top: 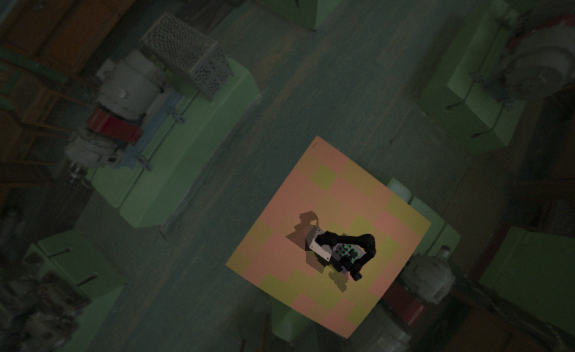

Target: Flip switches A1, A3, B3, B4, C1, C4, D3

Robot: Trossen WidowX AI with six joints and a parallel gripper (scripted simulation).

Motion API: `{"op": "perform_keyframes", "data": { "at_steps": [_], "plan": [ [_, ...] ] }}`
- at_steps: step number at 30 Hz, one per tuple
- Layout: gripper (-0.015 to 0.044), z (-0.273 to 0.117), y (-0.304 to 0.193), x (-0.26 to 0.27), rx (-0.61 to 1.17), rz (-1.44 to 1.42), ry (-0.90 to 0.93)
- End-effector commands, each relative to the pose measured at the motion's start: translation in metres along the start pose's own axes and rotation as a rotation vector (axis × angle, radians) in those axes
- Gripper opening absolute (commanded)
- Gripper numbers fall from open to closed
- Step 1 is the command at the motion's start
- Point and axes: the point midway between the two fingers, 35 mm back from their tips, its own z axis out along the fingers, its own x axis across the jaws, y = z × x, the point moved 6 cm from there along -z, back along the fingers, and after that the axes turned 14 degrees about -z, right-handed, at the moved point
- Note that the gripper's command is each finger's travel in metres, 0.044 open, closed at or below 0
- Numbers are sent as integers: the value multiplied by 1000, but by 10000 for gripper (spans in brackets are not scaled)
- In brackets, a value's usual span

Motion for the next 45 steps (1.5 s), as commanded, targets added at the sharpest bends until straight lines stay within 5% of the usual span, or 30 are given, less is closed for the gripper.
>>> {"op": "perform_keyframes", "data": {
  "at_steps": [1, 45],
  "plan": [
    [0, 0, 0, 0, -1, 6, 5],
    [0, 6, 0, 0, -1, 6, 5]
  ]
}}
